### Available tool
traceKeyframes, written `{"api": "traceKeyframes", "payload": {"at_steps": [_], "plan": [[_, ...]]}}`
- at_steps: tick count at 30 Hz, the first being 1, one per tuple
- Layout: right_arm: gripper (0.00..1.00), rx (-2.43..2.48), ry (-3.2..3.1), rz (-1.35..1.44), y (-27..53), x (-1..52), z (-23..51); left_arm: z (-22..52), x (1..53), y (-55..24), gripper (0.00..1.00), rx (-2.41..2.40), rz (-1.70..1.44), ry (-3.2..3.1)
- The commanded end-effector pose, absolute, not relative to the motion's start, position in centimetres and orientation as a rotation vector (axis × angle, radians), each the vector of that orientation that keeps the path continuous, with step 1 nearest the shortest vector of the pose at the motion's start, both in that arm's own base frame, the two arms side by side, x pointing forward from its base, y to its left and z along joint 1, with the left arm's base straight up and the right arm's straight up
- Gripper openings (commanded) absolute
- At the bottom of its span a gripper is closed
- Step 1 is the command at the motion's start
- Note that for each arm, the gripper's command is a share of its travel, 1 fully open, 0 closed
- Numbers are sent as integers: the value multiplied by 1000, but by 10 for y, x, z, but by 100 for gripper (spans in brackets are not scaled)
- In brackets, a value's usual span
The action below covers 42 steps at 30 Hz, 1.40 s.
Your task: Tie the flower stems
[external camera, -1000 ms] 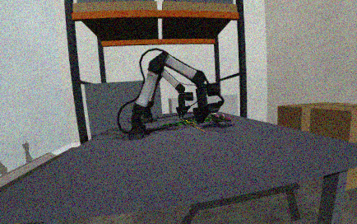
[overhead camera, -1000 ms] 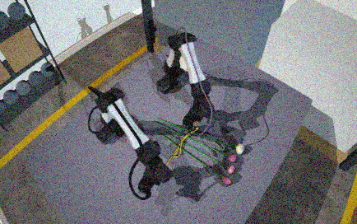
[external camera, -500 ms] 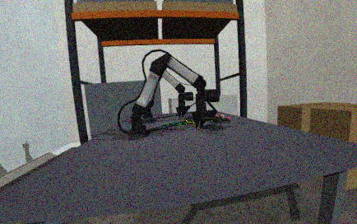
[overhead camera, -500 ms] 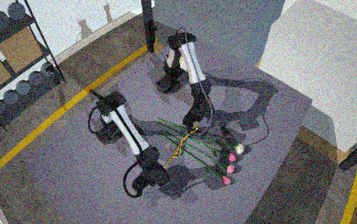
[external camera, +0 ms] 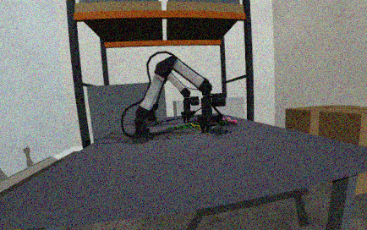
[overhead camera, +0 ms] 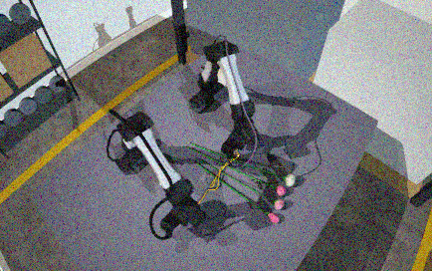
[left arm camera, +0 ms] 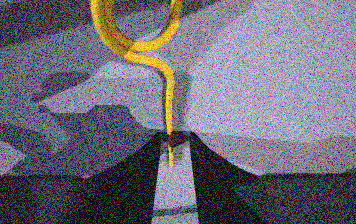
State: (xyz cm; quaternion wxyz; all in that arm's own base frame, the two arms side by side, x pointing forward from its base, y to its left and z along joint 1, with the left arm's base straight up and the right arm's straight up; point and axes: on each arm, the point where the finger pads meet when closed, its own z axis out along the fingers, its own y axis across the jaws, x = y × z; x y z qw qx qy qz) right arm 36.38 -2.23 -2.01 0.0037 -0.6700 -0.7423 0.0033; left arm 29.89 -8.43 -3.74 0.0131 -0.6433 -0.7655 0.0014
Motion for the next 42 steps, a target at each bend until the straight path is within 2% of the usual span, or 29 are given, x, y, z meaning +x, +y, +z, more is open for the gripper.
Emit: {"api": "traceKeyframes", "payload": {"at_steps": [1,7,9,12,13,14,18,26,42], "plan": [[27,-2120,-2326,-5,-21,373,-26,-48,302,-89,27,-2021,17,-2400],[27,-2128,-2333,-17,-21,373,-24,-47,304,-91,27,-2018,17,-2400],[11,-2126,-2331,-14,-21,372,-25,-44,307,-92,27,-2031,10,-2410],[2,-2125,-2329,-11,-21,370,-25,-44,305,-90,27,-2035,7,-2413],[0,-2125,-2329,-11,-21,370,-25,-44,305,-89,19,-2036,7,-2413],[0,-2125,-2329,-11,-21,370,-25,-44,305,-89,11,-2032,7,-2416],[0,-2125,-2329,-11,-21,370,-25,-44,305,-88,0,-2032,7,-2416],[0,-2124,-2329,-10,-21,371,-20,-36,307,-88,0,-2038,3,-2420],[0,-2133,-2346,-30,-21,373,60,40,308,-87,0,-2042,-3,-2429]]}}
